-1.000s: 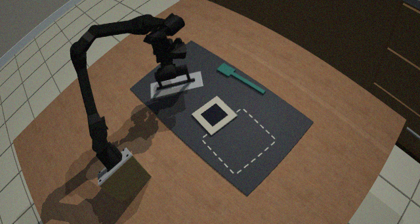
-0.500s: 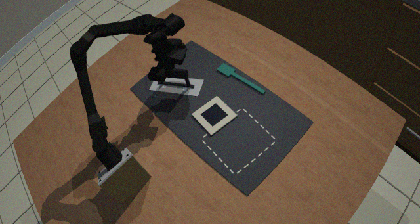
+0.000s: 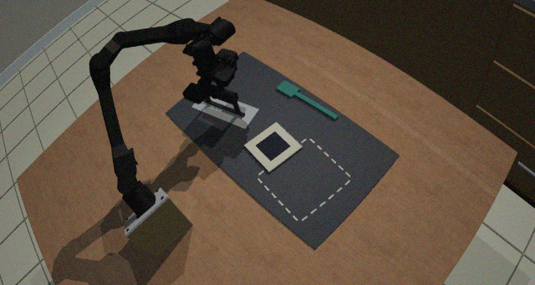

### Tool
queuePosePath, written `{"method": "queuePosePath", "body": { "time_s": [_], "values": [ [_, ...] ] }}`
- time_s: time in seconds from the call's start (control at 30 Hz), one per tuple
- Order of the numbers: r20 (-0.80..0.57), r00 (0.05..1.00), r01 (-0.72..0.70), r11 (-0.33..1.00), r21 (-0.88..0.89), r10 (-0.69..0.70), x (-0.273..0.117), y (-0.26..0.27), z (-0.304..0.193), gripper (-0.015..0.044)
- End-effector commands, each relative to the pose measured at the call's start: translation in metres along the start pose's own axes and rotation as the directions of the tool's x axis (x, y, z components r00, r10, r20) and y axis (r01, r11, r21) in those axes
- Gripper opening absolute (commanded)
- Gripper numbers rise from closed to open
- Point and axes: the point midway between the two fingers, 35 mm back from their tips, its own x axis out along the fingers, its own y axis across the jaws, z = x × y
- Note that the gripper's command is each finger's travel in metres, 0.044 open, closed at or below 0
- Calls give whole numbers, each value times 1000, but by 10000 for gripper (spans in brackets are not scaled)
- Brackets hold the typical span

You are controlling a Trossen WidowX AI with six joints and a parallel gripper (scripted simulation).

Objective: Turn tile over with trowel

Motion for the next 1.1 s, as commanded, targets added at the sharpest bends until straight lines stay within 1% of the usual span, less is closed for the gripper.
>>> {"method": "queuePosePath", "body": {
  "time_s": [0.0,0.07,0.1,0.7,0.77,0.87,1.07],
  "values": [
    [-2,1000,2,1000,16,-2,0,0,0,209],
    [-2,1000,2,1000,16,-2,0,0,0,261],
    [-2,1000,2,1000,16,-2,0,0,0,270],
    [-2,1000,2,1000,16,-2,0,0,0,270],
    [-2,1000,2,1000,20,-2,-9,-1,0,270],
    [-3,1000,2,999,36,-2,-41,-3,-1,270],
    [-3,1000,2,999,37,-2,-43,-3,-1,270]
  ]
}}
